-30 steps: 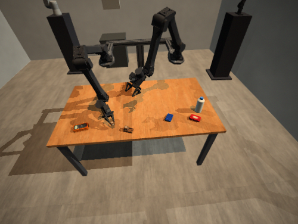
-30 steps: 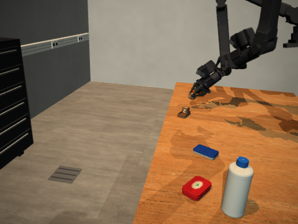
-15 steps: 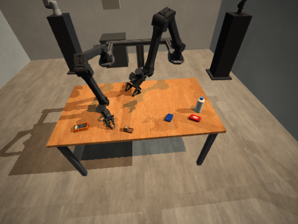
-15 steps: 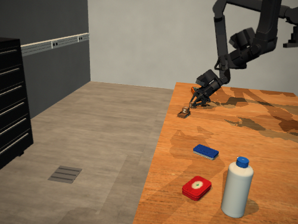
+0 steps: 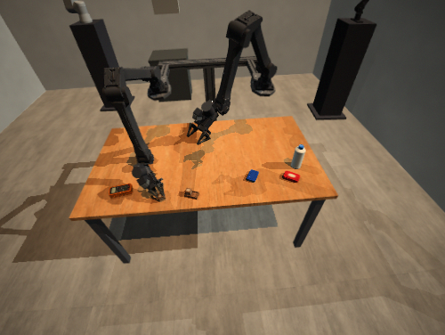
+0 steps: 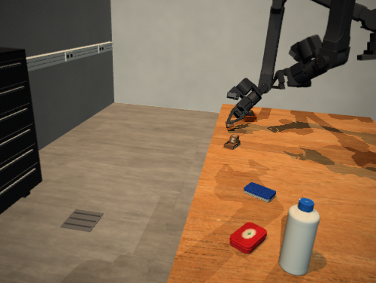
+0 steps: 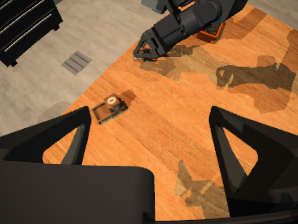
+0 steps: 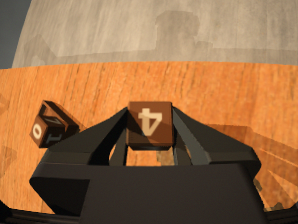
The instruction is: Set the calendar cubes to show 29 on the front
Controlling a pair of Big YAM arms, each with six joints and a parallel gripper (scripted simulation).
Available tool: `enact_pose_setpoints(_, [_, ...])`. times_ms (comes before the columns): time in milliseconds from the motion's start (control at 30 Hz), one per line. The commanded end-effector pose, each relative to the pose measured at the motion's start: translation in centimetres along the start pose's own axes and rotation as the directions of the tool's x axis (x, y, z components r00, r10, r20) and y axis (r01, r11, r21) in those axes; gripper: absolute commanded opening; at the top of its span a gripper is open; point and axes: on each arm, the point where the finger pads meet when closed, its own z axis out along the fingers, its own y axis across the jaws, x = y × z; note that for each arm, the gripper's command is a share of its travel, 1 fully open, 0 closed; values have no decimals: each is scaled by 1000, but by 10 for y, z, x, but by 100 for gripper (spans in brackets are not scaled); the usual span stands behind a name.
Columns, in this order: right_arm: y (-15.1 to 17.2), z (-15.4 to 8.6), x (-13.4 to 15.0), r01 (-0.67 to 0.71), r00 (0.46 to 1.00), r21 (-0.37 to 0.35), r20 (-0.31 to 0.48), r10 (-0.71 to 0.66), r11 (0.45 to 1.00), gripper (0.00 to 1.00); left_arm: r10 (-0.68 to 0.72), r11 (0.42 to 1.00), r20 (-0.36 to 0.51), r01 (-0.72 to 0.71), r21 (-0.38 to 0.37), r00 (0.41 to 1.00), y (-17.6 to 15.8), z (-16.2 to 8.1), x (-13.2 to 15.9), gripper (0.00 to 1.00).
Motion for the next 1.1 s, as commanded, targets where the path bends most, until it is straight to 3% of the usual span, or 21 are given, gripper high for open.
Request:
enact_pose_setpoints(0, [4,2,-16,-168,986,-9,-23,167,986,26,0,1000,16,0,-1,1000,1,2,-9,100])
enact_pose_setpoints(233, [1,4,-26,-484,865,42,-125,485,874,26,0,1000,16,0,-1,1000,1,2,-9,100])
enact_pose_setpoints(467, [2,3,-22,-731,639,153,-192,745,665,26,0,1000,16,0,-1,1000,1,2,-9,100])
enact_pose_setpoints(533, [2,3,-22,-731,639,153,-192,745,665,26,0,1000,16,0,-1,1000,1,2,-9,100])
enact_pose_setpoints(667, [10,3,-11,-837,443,250,-211,871,486,26,0,1000,16,0,-1,1000,1,2,-9,100])
enact_pose_setpoints(733, [13,4,9,-862,346,309,-219,912,401,26,0,1000,16,0,-1,1000,1,2,-9,100])
enact_pose_setpoints(933, [21,1,44,-874,66,465,-171,983,139,26,0,1000,16,0,-1,1000,1,2,-9,100])
enact_pose_setpoints(1033, [24,-3,55,-850,-61,527,-122,991,13,26,0,1000,16,0,-1,1000,1,2,-9,100])
enact_pose_setpoints(1067, [24,-3,55,-850,-61,527,-122,991,13,26,0,1000,16,0,-1,1000,1,2,-9,100])
